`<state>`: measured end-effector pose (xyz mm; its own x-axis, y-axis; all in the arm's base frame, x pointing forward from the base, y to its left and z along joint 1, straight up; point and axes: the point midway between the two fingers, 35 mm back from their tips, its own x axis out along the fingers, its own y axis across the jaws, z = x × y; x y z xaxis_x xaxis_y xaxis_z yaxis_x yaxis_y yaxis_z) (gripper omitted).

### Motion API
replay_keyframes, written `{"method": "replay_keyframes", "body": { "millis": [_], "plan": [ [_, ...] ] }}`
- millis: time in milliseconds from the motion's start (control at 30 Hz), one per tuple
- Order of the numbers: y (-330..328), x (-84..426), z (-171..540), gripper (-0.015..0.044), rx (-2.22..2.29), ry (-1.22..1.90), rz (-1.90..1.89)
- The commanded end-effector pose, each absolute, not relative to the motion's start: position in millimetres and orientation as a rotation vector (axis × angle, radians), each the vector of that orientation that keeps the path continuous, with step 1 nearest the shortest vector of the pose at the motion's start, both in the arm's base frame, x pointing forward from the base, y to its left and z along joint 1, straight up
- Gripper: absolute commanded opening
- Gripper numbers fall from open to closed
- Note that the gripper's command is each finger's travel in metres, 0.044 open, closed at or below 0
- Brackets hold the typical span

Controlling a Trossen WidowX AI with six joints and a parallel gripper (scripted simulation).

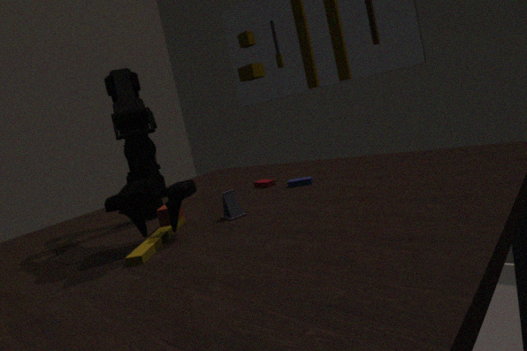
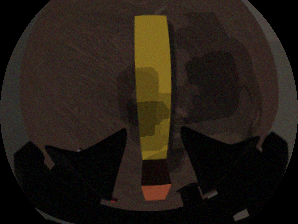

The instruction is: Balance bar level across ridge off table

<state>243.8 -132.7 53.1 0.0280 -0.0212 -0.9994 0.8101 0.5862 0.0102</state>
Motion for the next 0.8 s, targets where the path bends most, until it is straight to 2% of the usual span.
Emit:
{"method": "replay_keyframes", "body": {
  "millis": [0, 533, 733, 767],
  "plan": [
    [-131.1, 242.4, 46.3, 0.0315, 0.73, 1.42, -0.731],
    [-131.1, 242.4, 46.3, 0.0315, 0.73, 1.42, -0.731],
    [-131.8, 242.1, 47.1, 0.0157, 0.729, 1.418, -0.739],
    [-131.8, 242.1, 47.1, 0.0151, 0.729, 1.418, -0.739]
  ]
}}
